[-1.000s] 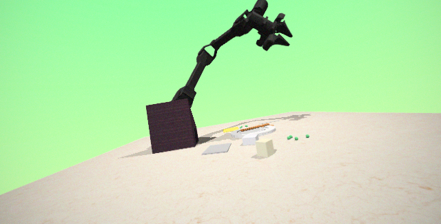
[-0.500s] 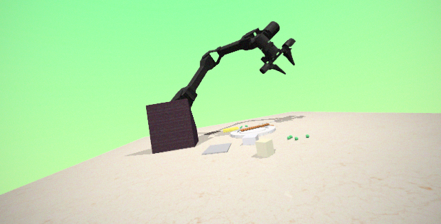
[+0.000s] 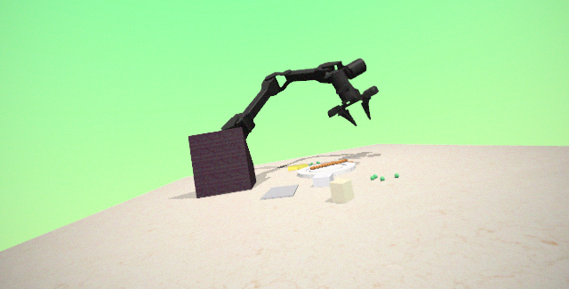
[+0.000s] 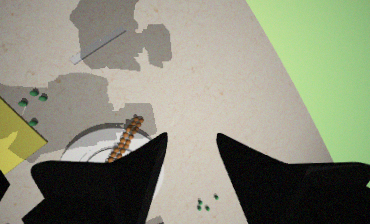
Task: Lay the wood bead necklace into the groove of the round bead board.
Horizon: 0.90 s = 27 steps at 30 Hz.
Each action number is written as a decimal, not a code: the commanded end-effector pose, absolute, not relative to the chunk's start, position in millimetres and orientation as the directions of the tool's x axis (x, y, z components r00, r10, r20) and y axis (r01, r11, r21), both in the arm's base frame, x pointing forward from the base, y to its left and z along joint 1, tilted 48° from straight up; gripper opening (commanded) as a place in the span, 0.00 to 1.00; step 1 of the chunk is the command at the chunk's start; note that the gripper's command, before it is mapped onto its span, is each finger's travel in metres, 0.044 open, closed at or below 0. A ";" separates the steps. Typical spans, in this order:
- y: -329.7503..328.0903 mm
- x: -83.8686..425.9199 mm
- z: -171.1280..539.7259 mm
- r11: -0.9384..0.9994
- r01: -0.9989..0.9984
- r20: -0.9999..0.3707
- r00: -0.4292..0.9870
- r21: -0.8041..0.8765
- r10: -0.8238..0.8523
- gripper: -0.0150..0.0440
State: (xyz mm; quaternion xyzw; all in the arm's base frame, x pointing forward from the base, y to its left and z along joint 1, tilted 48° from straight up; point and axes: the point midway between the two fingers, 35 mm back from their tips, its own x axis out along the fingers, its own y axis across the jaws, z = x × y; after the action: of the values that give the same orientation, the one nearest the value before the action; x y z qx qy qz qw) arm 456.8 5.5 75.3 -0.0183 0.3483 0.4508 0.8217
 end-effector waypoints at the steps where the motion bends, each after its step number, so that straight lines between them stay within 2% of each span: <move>1: 30.5 439.5 63.9 0.599 -0.676 -0.618 0.264 0.430 0.741 0.68; 8: 68.1 409.1 49.2 0.607 -0.516 -0.652 0.119 0.604 0.749 0.68; 14: 93.0 383.3 40.0 0.624 -0.371 -0.670 0.007 0.688 0.743 0.68; 27: 104.6 382.5 30.1 0.624 -0.366 -0.670 0.004 0.690 0.743 0.68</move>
State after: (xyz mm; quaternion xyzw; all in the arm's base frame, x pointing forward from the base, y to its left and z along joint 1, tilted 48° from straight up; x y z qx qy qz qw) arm 384.4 97.0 37.2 0.1606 0.5759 0.4038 0.6925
